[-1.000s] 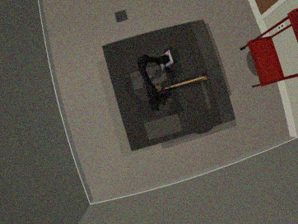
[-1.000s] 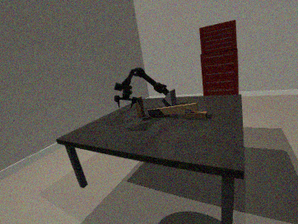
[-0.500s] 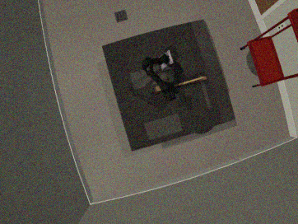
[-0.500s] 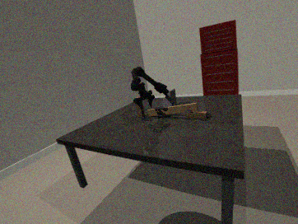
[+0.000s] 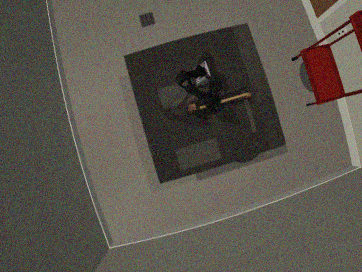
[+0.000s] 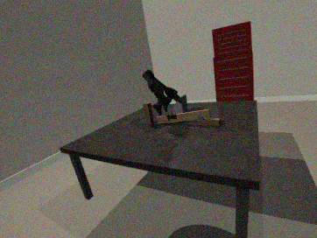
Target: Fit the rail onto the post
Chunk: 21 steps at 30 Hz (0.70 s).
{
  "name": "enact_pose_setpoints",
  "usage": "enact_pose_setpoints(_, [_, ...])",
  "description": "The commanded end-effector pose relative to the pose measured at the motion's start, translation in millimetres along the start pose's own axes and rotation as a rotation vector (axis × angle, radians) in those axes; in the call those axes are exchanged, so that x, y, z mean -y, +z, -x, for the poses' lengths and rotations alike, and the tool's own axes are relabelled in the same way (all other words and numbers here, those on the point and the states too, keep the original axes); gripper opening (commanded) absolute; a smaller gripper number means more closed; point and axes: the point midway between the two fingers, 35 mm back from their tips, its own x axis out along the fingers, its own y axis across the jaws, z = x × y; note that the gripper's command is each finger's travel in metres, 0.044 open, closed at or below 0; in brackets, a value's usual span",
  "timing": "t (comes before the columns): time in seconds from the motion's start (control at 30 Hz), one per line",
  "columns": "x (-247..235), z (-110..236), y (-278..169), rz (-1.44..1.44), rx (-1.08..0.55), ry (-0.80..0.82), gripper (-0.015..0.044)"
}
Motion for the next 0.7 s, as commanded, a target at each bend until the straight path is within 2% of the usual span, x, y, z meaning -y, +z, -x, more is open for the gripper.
enact_pose_setpoints(0.0, [-2.0, -5.2, 0.4, 0.008, -0.008, 0.003, 0.044])
enact_pose_setpoints(0.67, [-0.7, -37.9, 0.6, 0.007, -0.008, 0.002, 0.044])
